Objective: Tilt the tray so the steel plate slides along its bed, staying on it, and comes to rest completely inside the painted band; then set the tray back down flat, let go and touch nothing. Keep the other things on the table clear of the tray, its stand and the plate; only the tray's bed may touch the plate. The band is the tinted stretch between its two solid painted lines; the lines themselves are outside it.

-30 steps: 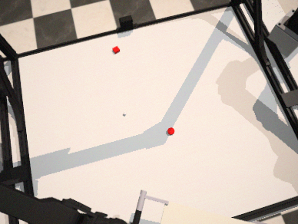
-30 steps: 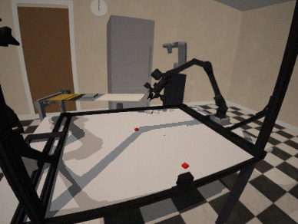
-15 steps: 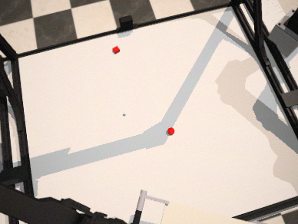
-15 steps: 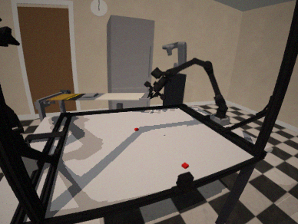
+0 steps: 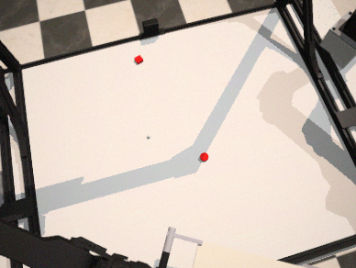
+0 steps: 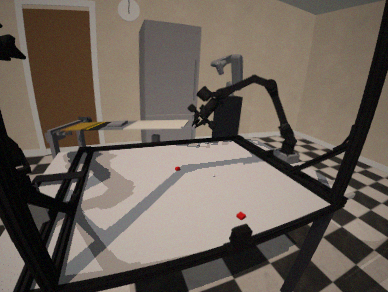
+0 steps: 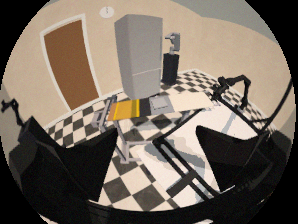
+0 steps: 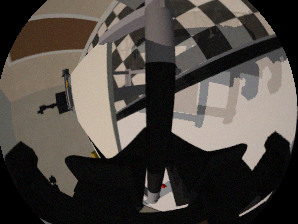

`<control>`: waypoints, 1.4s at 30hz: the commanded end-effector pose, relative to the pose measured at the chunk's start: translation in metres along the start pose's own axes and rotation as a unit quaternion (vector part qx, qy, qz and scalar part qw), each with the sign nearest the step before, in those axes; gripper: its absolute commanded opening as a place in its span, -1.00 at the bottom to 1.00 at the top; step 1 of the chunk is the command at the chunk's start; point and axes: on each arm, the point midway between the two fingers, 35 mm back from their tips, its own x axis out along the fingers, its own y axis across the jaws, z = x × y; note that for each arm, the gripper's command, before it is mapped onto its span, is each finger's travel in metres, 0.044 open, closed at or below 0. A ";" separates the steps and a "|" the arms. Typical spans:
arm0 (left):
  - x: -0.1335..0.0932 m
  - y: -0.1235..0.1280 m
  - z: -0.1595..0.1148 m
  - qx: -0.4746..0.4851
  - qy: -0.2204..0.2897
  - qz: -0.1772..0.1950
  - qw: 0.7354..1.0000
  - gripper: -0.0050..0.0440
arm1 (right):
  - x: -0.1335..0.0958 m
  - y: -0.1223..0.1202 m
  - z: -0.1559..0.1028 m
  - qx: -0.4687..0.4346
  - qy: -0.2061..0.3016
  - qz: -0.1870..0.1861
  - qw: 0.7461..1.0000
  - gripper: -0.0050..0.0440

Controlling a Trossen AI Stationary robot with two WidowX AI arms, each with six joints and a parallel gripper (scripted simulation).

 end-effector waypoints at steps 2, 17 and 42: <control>0.000 0.000 0.000 0.001 -0.001 -0.001 1.000 1.00 | -0.019 0.018 0.000 0.001 0.000 0.024 1.000 -0.80; 0.000 0.000 0.000 0.001 -0.001 -0.001 1.000 1.00 | -0.028 0.026 0.000 0.001 0.000 0.031 1.000 -0.80; 0.000 0.000 0.000 0.001 -0.001 -0.001 1.000 1.00 | -0.039 0.038 0.000 0.001 0.000 0.041 0.999 -0.80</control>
